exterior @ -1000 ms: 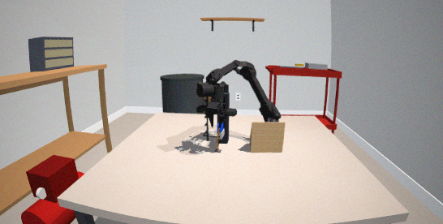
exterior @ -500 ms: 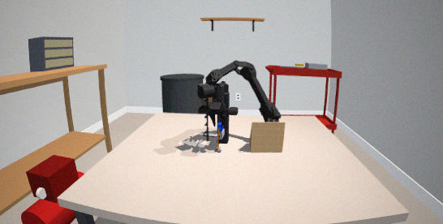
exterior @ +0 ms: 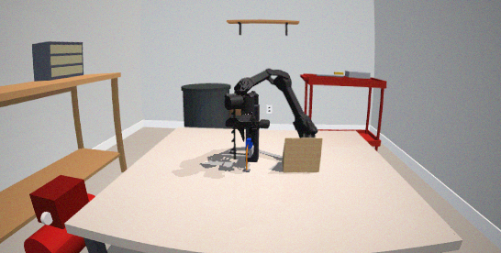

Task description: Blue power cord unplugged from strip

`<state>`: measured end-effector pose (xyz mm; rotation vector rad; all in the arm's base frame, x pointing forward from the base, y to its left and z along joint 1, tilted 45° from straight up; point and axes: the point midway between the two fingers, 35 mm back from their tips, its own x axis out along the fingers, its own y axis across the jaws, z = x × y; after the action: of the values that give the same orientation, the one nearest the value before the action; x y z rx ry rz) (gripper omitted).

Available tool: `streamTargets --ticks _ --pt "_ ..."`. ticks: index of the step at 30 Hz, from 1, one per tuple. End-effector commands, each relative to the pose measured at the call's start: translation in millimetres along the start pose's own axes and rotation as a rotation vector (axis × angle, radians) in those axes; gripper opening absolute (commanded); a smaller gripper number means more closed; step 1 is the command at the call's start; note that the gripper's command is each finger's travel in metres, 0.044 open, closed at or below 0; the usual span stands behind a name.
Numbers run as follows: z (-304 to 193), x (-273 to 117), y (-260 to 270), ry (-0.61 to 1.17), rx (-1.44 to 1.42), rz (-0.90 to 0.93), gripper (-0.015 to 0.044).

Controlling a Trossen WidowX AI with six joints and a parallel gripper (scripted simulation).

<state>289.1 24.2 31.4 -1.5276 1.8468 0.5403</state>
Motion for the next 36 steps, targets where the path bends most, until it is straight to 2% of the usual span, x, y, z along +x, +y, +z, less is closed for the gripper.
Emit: streamTargets --ticks 1,22,26,36 --pt "-9 0 0 0.002 -0.002 -0.003 0.0160" --pt "-16 12 1 0.003 -0.002 -0.003 0.0160" --pt "-15 9 1 0.000 0.001 0.000 0.0055" --pt "-14 9 0 0.000 0.001 -0.001 0.0000"
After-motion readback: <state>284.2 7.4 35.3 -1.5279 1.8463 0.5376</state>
